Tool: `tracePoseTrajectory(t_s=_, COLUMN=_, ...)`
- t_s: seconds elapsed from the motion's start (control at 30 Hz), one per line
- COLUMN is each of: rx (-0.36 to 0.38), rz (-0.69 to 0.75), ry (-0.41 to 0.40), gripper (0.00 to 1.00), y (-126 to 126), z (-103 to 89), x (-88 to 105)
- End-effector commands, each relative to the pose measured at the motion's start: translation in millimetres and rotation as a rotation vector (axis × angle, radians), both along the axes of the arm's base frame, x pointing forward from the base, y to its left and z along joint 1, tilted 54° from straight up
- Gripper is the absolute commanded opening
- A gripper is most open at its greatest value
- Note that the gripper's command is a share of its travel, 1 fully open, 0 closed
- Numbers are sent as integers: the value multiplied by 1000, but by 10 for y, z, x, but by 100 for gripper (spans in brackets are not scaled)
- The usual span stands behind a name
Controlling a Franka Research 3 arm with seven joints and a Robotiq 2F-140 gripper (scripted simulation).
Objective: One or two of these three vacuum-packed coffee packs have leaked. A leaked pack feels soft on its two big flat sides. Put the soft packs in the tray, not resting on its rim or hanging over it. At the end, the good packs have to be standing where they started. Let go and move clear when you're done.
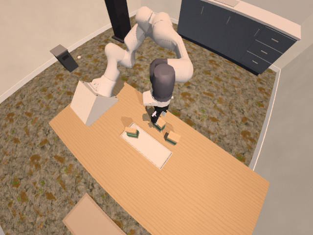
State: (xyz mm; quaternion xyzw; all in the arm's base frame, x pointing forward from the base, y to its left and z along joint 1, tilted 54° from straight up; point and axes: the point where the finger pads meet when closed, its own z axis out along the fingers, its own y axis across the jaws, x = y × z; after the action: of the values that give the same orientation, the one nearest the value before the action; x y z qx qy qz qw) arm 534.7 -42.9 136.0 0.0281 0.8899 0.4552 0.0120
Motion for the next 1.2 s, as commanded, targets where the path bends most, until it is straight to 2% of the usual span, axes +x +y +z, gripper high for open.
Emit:
tracePoseTrajectory(t_s=0.0, rx=7, rz=-30, ry=45, gripper=55, y=72, z=-28, x=13)
tracePoseTrajectory(t_s=0.13, rx=7, rz=-30, ry=45, gripper=55, y=169, z=-100, x=26)
tracePoseTrajectory(t_s=1.17, rx=7, rz=-30, ry=45, gripper=55, y=171, z=-101, x=26)
